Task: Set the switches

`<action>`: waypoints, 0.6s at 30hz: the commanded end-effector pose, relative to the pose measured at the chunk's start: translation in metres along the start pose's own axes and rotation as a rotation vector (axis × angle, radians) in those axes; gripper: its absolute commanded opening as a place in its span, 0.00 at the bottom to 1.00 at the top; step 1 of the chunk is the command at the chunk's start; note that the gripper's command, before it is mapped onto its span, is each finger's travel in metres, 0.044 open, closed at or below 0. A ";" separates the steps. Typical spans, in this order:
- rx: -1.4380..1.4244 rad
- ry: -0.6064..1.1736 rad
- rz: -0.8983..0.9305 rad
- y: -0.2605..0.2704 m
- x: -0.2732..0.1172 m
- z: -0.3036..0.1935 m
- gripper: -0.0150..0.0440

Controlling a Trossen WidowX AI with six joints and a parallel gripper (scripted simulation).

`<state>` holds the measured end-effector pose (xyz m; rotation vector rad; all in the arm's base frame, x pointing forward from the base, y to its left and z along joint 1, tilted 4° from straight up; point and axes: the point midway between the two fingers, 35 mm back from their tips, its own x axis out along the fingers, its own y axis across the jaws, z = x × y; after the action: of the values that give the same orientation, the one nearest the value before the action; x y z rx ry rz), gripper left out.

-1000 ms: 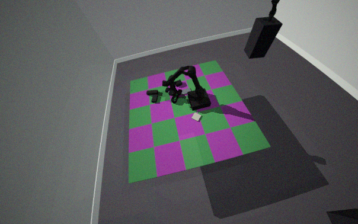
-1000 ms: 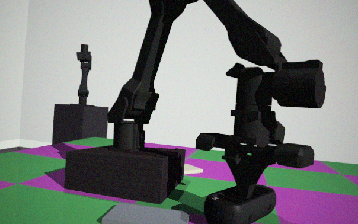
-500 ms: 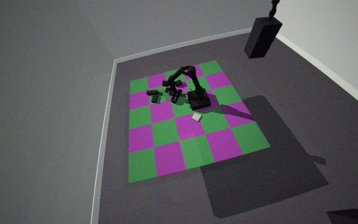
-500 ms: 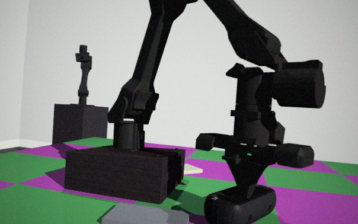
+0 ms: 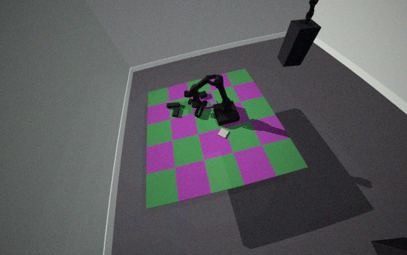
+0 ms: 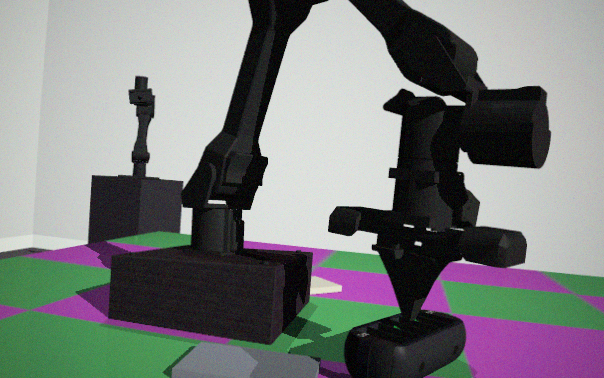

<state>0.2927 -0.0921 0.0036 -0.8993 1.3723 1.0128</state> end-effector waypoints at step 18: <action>0.003 0.001 -0.028 -0.002 -0.020 -0.040 0.25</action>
<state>0.2826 -0.1302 0.0269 -0.9065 1.3577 0.9827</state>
